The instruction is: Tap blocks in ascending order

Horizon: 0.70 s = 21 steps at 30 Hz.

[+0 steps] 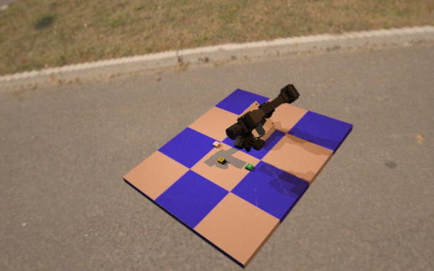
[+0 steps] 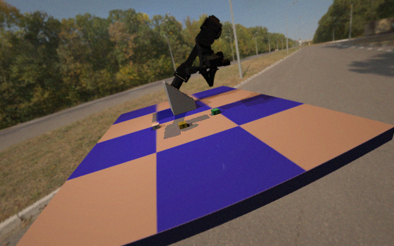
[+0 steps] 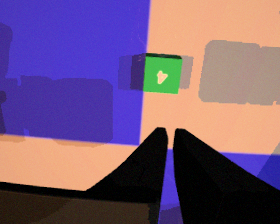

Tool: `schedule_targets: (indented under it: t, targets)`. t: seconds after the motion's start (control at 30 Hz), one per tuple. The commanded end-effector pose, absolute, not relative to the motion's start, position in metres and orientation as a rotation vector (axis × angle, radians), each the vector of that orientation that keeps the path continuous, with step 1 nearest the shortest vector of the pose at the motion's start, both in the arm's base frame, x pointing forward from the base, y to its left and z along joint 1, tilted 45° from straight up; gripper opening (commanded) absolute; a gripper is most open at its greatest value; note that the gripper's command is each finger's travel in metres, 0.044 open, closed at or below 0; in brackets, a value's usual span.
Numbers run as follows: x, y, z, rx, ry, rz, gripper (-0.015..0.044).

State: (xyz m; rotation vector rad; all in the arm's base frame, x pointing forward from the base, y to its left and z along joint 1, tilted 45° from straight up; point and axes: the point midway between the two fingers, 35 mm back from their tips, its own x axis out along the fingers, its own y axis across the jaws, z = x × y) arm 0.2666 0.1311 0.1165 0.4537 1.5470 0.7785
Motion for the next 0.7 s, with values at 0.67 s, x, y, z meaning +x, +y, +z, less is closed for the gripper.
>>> schedule_targets:
  t: [0.67]
  targets:
    - [0.247,0.196,0.057,0.472,1.554,0.776,0.0020]
